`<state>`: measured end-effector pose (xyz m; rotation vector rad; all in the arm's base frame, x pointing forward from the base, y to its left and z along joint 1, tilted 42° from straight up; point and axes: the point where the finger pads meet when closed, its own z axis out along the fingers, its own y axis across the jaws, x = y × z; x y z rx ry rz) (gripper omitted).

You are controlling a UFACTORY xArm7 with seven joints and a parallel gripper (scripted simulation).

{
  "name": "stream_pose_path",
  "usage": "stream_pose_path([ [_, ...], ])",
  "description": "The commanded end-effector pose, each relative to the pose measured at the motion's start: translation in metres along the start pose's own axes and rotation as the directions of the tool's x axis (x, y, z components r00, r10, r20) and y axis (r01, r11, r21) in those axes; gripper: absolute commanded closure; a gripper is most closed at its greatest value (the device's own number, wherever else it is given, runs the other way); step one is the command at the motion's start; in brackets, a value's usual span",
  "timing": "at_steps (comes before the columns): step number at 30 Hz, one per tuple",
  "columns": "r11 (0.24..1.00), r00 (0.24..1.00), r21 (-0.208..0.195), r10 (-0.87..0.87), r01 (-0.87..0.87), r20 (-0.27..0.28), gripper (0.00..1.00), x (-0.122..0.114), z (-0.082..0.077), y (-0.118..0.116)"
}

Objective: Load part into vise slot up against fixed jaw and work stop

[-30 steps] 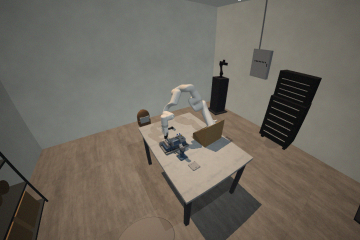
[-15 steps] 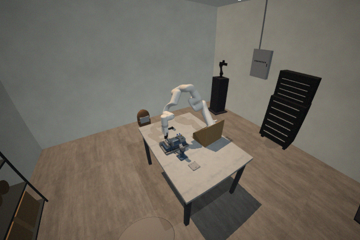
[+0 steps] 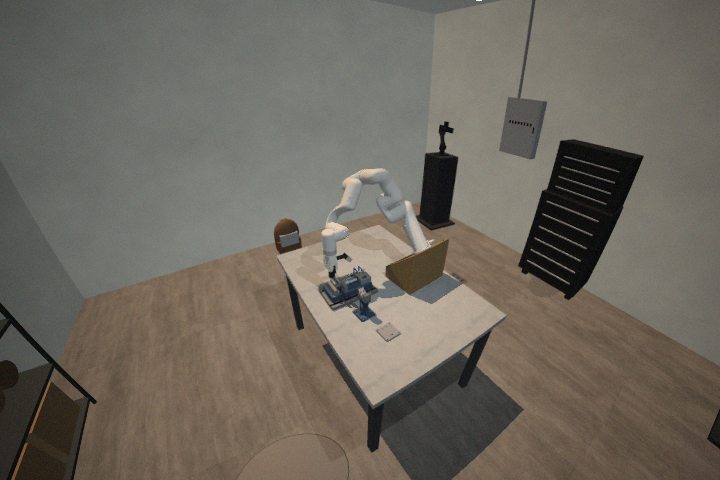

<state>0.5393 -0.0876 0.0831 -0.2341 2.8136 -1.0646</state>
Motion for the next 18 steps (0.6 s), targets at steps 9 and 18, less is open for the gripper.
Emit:
stream_pose_path([
  [9, 1.0, 1.0, -0.001, 0.0, 0.0, 0.004, 1.0, -0.0016, -0.0015, 0.0025],
  [18, 1.0, 1.0, -0.001, 0.0, 0.0, 0.004, 1.0, -0.0016, -0.0015, 0.0041],
])
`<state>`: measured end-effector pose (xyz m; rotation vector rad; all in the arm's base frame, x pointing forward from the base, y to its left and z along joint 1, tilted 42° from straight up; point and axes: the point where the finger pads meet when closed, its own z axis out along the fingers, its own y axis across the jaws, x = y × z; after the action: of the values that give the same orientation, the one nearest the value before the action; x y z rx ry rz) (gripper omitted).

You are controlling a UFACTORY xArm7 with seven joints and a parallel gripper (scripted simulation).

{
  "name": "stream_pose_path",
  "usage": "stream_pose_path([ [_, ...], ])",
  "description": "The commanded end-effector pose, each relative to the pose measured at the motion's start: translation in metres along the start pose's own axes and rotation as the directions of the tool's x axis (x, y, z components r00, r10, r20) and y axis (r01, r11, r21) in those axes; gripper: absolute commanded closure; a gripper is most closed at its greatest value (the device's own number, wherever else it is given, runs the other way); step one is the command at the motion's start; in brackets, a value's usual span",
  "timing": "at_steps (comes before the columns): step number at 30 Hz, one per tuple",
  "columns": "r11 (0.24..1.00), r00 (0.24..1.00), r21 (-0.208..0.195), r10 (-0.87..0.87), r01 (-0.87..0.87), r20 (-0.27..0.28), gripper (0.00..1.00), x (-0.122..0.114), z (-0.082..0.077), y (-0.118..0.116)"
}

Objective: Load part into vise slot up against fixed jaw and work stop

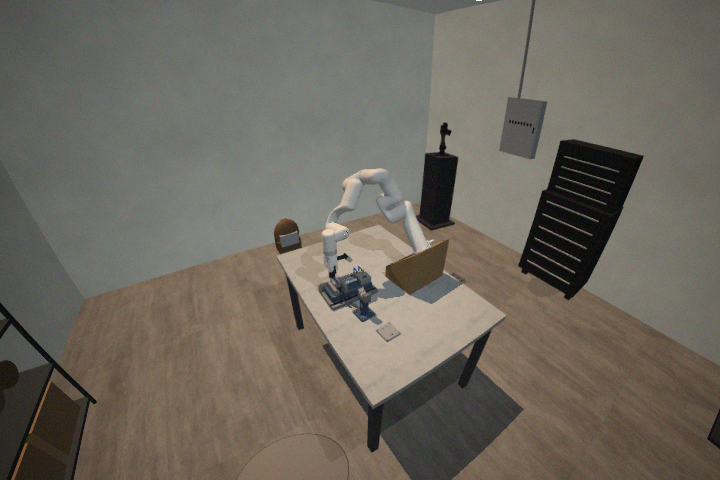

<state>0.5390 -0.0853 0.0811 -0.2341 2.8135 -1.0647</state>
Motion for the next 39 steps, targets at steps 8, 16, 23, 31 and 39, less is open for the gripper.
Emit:
stream_pose_path([
  [8, 1.0, 1.0, -0.001, 0.0, 0.001, 0.004, 1.0, -0.0016, -0.0015, 0.0031],
  [16, 1.0, 1.0, -0.001, 0.0, 0.001, 0.004, 1.0, -0.0016, -0.0015, 0.0048],
  [23, 1.0, 1.0, -0.001, 0.0, 0.001, 0.004, 1.0, -0.0016, -0.0015, 0.0069],
  [31, 1.0, 1.0, -0.001, 0.0, 0.001, 0.004, 1.0, -0.0016, -0.0015, 0.009],
  [39, 1.0, 1.0, -0.001, 0.0, 0.001, 0.004, 1.0, -0.0016, -0.0015, 0.0112],
])
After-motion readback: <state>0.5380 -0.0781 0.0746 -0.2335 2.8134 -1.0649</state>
